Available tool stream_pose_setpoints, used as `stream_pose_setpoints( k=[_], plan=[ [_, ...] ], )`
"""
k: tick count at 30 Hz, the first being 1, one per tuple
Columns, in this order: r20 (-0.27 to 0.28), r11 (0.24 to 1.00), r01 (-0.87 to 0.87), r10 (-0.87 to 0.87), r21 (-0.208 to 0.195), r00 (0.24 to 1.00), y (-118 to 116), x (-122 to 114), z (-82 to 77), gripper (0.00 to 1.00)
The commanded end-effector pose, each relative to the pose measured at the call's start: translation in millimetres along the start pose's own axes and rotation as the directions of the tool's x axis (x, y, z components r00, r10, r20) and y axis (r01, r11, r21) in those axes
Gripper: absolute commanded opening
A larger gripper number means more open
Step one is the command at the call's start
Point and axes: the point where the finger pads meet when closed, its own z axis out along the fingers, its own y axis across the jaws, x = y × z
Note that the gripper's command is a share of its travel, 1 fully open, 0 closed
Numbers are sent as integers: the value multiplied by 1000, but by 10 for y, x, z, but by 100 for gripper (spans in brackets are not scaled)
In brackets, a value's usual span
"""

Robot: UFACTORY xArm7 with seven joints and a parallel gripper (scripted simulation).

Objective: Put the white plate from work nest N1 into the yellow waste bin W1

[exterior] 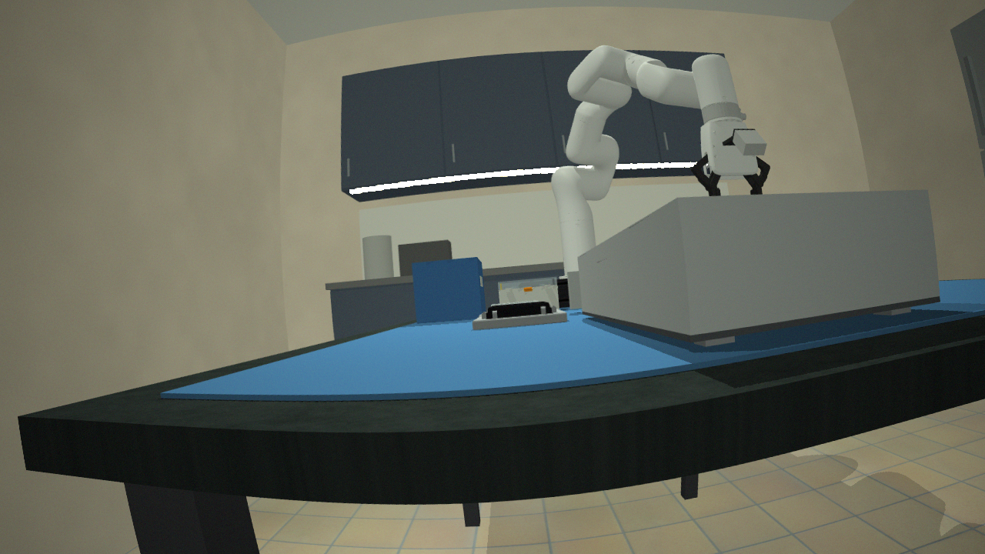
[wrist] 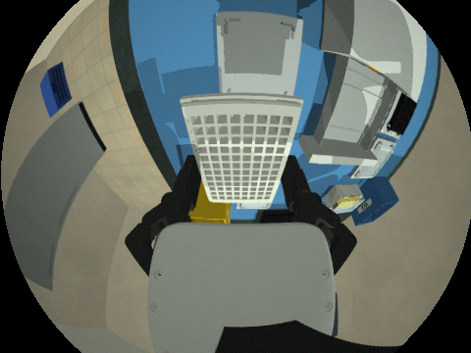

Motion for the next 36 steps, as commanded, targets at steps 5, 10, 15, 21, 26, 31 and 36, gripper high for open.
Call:
stream_pose_setpoints(
  k=[5, 10, 15, 21, 26, 31, 36],
  plan=[
    [-6, 1000, -1, 1, 2, 1000, -61, -159, -26, 0],
    [-6, 1000, -1, 1, 2, 1000, -105, -285, -25, 0],
    [-6, 1000, -1, 1, 2, 1000, -132, -361, -25, 0],
    [-6, 1000, -1, 1, 2, 1000, -185, -512, -24, 0],
    [-6, 1000, -1, 1, 2, 1000, -229, -638, -23, 0],
    [-6, 1000, -1, 1, 2, 1000, -264, -739, -22, 0],
    [-6, 1000, -1, 1, 2, 1000, -300, -840, -22, 0]
  ],
)
